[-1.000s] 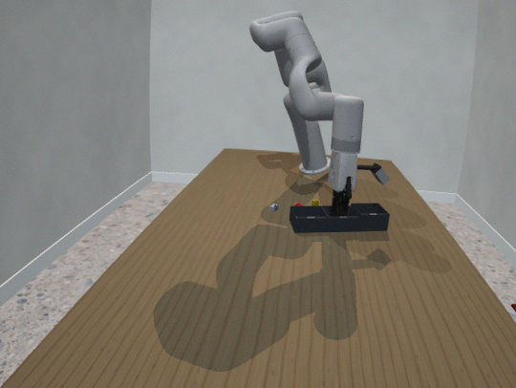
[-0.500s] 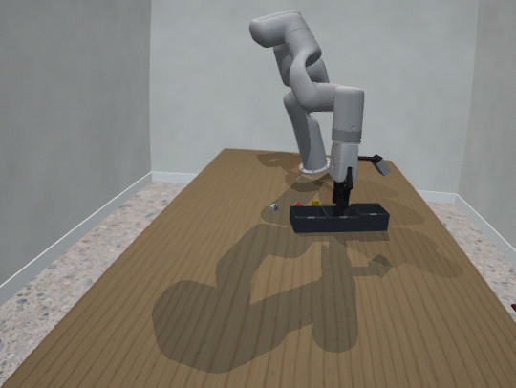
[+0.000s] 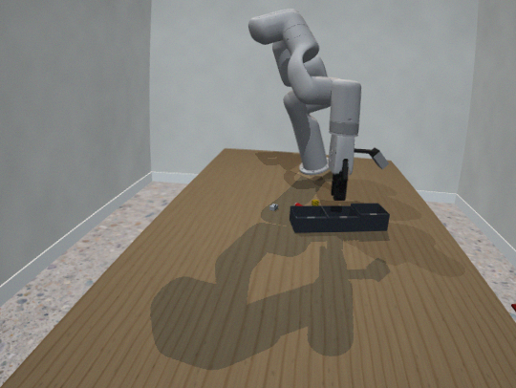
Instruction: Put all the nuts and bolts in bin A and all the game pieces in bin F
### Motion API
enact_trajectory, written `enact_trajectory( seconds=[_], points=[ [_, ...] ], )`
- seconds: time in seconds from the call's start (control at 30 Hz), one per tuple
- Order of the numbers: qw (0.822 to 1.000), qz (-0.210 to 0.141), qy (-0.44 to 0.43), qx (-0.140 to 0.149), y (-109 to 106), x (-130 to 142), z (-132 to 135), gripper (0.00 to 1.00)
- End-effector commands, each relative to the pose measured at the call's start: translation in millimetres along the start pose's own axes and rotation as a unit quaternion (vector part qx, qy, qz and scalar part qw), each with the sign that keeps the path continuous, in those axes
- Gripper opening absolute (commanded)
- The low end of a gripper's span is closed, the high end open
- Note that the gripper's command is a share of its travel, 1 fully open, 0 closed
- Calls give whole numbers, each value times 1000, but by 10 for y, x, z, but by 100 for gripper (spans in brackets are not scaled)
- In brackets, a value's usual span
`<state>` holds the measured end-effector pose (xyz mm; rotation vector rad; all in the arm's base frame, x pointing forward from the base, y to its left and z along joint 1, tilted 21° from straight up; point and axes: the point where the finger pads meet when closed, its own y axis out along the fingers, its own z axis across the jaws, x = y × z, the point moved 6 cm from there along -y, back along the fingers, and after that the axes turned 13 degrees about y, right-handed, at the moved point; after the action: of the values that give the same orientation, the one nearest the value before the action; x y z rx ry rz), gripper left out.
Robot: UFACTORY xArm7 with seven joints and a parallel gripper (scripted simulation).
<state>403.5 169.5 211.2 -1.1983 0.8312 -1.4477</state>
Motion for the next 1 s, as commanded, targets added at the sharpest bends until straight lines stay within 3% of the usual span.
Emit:
enact_trajectory(
  seconds=[0.0, 0.33, 0.4, 0.43, 0.63, 0.9, 0.97],
  points=[
    [997, 1, 78, 4, -42, 174, -288, 30],
    [972, 0, 236, -5, -92, 604, -991, 30],
    [972, 0, 236, -5, -92, 604, -991, 30],
    [960, -1, 280, -6, -96, 647, -1061, 30],
    [932, 0, 363, -8, -98, 660, -1077, 30],
    [878, 4, 478, -5, -98, 665, -1086, 30],
    [878, 4, 478, -5, -98, 665, -1086, 30]
  ],
)
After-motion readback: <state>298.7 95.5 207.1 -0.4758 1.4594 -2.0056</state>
